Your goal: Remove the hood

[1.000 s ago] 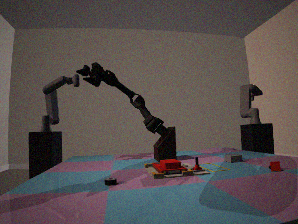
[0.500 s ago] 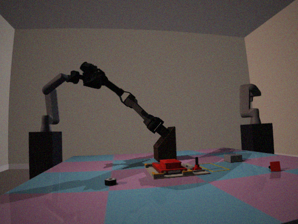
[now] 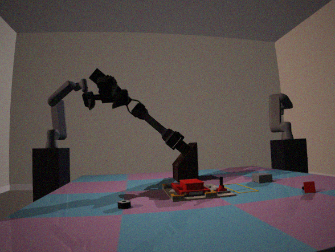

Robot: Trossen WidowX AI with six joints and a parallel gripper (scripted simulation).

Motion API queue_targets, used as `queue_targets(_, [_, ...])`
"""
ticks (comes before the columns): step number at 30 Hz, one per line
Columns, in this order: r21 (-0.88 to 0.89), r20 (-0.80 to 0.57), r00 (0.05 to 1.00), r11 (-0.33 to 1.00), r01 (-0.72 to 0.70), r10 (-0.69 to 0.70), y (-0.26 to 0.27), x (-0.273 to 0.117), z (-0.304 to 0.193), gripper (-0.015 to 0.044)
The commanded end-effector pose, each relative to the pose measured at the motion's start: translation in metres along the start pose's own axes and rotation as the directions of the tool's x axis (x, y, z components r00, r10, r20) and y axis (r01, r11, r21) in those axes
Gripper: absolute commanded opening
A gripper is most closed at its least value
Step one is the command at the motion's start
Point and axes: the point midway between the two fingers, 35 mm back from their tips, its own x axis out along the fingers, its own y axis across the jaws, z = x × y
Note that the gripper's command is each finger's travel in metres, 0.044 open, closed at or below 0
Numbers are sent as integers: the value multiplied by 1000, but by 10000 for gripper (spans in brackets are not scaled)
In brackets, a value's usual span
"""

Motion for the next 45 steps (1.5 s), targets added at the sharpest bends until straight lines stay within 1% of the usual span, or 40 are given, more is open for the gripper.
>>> queue_targets(1, [8, -120, 989, 996, -91, 91, 48, 44, -9, 440])
queue_targets(5, [22, -229, 961, 987, -157, 158, 95, 77, -20, 440])
queue_targets(9, [7, -356, 912, 976, -218, 207, 146, 105, -39, 440])
queue_targets(15, [-1, -495, 841, 968, -252, 218, 202, 127, -67, 440])
queue_targets(20, [-9, -631, 758, 976, -219, 164, 260, 139, -107, 440])
queue_targets(27, [-99, -755, 655, 986, -136, 14, 326, 140, -166, 440])
queue_targets(29, [-112, -762, 647, 986, -127, -4, 331, 140, -172, 440])
queue_targets(45, [-112, -762, 647, 986, -127, -3, 332, 145, -177, 440])
